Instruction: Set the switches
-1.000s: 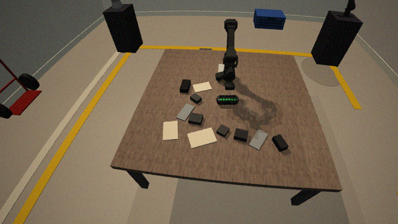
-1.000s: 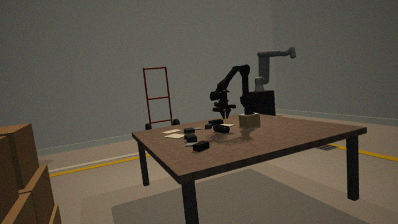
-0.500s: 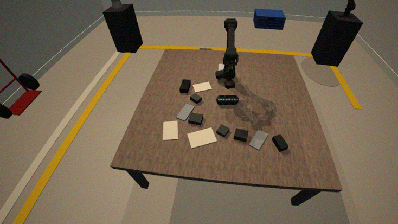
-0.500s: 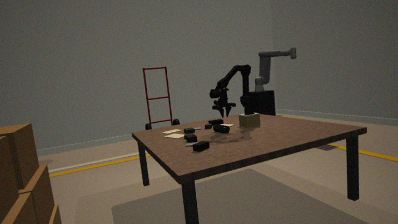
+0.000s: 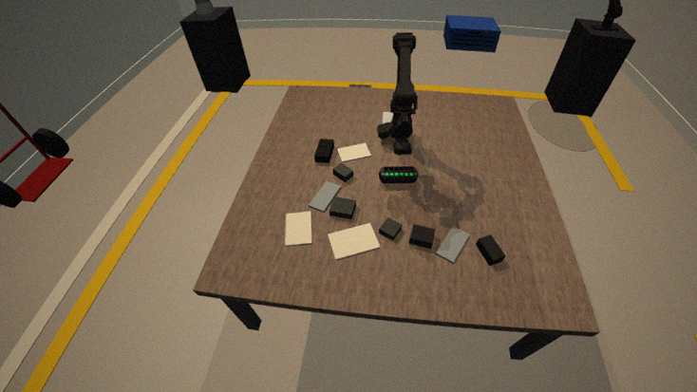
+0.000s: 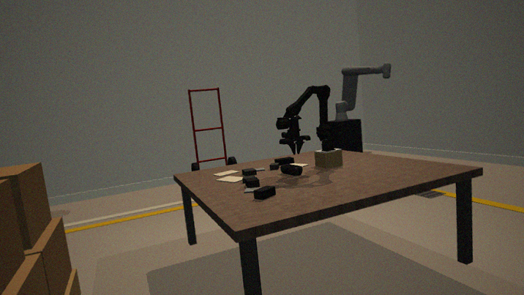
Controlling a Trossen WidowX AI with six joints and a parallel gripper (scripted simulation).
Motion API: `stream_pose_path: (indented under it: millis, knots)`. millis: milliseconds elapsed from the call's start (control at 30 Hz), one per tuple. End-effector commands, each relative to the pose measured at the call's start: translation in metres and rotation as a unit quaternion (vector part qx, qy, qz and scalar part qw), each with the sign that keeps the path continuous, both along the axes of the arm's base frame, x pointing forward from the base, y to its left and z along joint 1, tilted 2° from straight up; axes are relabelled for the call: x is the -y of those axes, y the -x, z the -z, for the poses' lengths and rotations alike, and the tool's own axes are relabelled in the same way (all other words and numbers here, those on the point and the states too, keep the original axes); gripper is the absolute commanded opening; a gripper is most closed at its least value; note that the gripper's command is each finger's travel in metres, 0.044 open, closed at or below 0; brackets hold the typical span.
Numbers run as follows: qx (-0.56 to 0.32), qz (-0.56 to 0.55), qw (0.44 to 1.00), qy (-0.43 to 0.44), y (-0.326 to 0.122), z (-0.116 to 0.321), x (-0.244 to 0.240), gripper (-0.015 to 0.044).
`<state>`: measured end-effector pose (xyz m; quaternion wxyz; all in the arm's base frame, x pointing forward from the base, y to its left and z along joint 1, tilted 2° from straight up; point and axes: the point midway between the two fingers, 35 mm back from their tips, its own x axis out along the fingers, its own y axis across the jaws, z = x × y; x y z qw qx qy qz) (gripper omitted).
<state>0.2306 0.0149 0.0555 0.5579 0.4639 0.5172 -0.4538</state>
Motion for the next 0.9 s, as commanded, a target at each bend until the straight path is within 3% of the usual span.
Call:
stream_pose_path:
  millis: [0,267,367,700,867]
  knots:
    - [0.000,0.000,1.000,0.000,0.000,0.000,0.000,0.0210]
    - [0.000,0.000,1.000,0.000,0.000,0.000,0.000,0.0420]
    - [0.000,0.000,1.000,0.000,0.000,0.000,0.000,0.0440]
    - [0.135,-0.005,0.991,-0.021,0.005,0.048,0.050,0.0177]
    - [0.145,-0.006,0.989,-0.019,0.006,0.050,0.054,0.0046]
